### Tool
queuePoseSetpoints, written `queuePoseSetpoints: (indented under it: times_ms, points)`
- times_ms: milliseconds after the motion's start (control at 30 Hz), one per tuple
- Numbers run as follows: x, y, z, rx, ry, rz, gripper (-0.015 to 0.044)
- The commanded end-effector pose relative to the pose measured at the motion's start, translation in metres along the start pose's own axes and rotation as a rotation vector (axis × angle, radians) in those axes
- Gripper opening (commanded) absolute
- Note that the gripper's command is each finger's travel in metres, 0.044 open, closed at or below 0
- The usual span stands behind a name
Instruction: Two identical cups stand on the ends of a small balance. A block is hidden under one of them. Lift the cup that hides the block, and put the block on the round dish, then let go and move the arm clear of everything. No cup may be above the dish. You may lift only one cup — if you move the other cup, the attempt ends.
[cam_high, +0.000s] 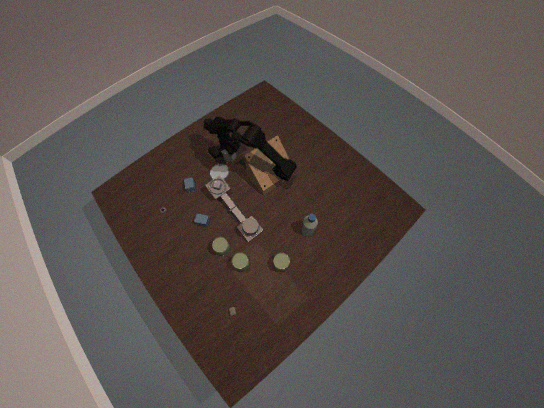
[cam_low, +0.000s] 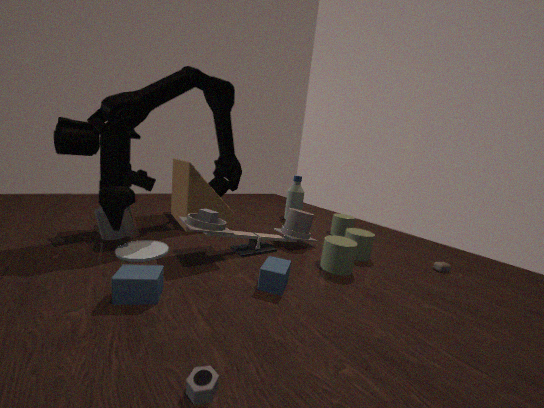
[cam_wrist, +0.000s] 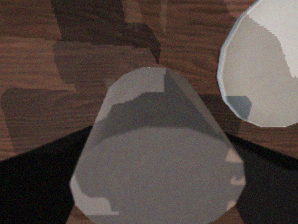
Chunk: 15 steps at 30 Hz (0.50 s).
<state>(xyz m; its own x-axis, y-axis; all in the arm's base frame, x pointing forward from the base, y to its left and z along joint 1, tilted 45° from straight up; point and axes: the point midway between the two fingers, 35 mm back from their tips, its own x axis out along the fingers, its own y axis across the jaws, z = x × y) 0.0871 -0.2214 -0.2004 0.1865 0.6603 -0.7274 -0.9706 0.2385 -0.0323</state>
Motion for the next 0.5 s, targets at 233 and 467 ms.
queuePoseSetpoints:
  times_ms: [233, 467]
  points:
    - [0.0045, 0.0005, 0.0008, 0.002, -0.003, 0.001, 0.0131]
    - [0.0045, 0.0005, 0.0008, 0.002, -0.003, 0.001, 0.0315]
